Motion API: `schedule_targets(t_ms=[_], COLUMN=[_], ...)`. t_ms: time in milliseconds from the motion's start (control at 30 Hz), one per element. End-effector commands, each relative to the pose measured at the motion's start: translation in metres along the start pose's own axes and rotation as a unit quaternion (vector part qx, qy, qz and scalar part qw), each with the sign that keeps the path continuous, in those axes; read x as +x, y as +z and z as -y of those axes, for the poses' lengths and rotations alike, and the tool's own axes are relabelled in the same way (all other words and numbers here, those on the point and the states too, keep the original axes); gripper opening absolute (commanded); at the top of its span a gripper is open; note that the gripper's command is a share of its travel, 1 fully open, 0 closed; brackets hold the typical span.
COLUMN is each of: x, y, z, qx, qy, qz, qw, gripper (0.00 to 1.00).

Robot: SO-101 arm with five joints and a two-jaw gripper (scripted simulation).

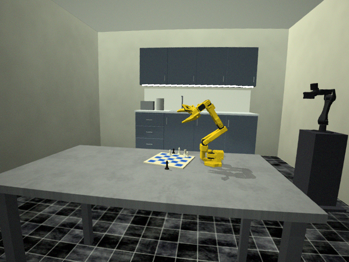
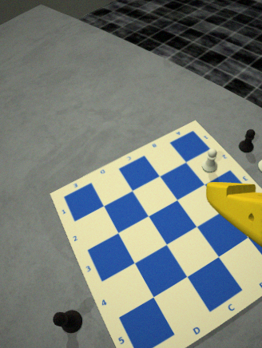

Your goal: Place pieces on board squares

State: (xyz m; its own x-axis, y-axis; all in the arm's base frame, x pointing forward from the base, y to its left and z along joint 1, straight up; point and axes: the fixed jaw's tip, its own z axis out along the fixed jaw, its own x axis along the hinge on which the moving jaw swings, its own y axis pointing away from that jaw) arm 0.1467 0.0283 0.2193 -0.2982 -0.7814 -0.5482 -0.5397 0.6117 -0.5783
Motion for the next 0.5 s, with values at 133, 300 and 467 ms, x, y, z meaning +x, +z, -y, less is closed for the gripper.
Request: schedule_targets(t_ms=[133, 300, 467], x=[0.012, 0.019, 0.023], y=[0.0, 0.0, -0.001], z=[0.009, 0.016, 0.02], qx=[0.027, 0.053, 0.067], qy=[0.147, 0.247, 0.297], qz=[-0.032, -0.046, -0.052], qw=[0.988, 0.967, 0.951], gripper=[0.46, 0.44, 0.43])
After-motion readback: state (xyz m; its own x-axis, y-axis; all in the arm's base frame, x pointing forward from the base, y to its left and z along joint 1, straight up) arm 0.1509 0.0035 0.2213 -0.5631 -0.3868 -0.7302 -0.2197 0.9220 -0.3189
